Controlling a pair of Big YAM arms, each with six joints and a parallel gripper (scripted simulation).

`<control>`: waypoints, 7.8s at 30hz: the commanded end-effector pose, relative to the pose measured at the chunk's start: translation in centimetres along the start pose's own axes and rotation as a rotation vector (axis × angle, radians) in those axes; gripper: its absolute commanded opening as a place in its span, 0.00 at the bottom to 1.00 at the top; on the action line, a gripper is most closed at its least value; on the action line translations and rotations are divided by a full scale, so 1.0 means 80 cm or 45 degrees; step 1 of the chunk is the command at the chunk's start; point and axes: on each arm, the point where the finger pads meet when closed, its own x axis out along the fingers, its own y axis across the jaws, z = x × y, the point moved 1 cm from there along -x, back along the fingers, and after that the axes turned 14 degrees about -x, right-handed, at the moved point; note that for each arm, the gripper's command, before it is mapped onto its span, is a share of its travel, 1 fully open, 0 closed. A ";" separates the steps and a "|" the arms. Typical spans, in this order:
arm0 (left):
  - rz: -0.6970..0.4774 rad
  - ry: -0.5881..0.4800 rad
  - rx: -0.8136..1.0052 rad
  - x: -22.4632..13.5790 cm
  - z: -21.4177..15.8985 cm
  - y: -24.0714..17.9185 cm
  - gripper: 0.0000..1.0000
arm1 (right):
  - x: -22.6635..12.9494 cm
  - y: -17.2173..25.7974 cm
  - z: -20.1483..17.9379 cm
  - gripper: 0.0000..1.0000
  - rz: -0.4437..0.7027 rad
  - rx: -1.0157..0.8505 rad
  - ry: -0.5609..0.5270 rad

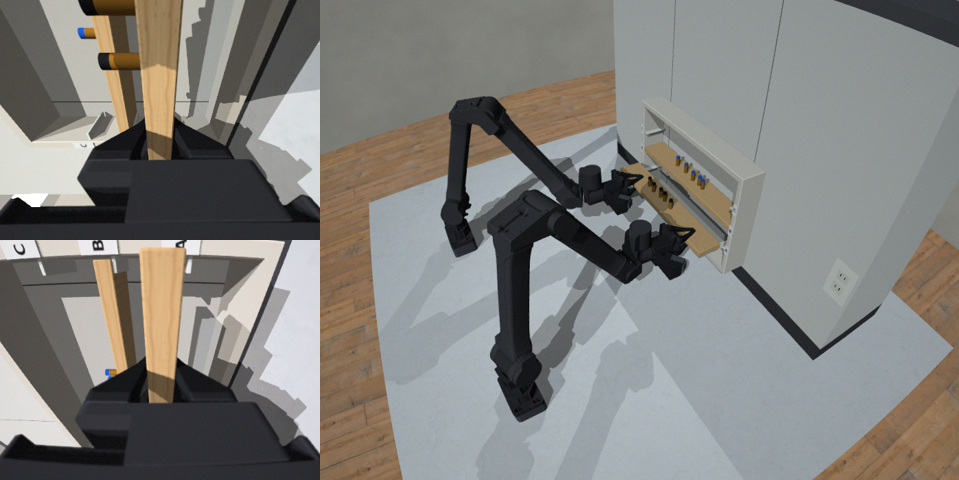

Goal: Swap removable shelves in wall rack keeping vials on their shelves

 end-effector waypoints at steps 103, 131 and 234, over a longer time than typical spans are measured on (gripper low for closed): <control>0.063 -0.028 -0.014 0.115 0.011 0.010 0.69 | 0.116 0.009 -0.007 0.69 0.063 0.017 0.004; 0.031 -0.020 -0.022 0.043 0.018 0.041 0.84 | 0.034 0.051 0.012 0.84 0.049 -0.004 0.006; 0.027 -0.006 -0.007 0.122 0.022 0.080 0.12 | 0.120 0.085 0.019 0.11 0.046 0.018 -0.012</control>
